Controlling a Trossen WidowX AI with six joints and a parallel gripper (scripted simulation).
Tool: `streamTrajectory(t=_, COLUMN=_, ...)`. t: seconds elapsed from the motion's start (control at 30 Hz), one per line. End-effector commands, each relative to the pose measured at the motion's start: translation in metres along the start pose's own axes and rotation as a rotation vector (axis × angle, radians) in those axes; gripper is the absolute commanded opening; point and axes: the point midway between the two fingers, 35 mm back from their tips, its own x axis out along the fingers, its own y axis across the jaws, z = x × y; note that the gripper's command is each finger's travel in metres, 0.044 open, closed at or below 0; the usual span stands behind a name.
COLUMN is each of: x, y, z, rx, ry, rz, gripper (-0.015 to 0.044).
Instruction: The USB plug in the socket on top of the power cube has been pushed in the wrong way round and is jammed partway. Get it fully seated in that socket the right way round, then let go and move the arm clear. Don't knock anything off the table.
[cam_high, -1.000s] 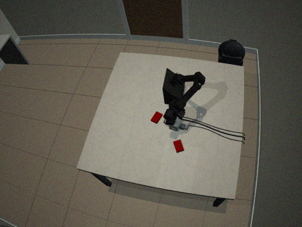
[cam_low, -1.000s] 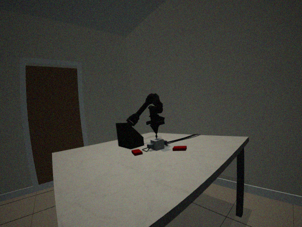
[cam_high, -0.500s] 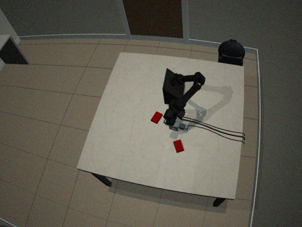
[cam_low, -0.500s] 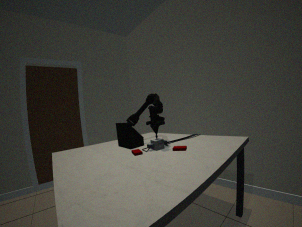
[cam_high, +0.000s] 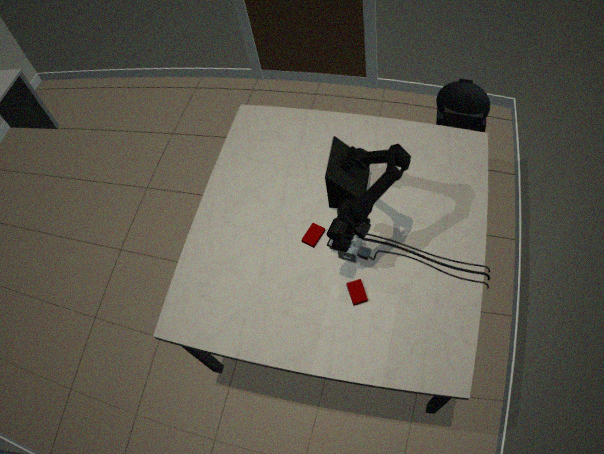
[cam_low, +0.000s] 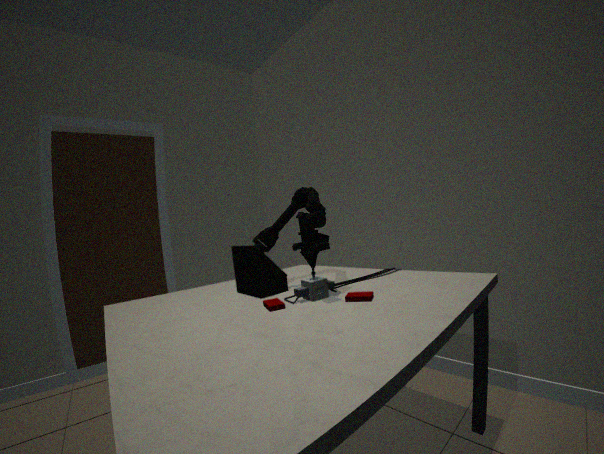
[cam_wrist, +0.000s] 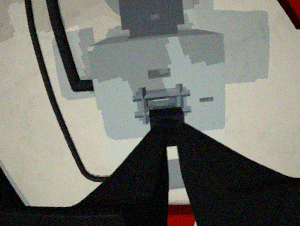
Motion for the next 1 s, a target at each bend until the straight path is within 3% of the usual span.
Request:
streamTrajectory(t=0.0, x=0.0010, y=0.0005, z=0.0004, rx=-0.001, ry=-0.007, rz=0.001, gripper=0.0000)
streamTrajectory(t=0.97, x=0.0044, y=0.0005, z=0.0002, rx=-0.001, ry=-0.007, rz=0.001, gripper=0.0000)
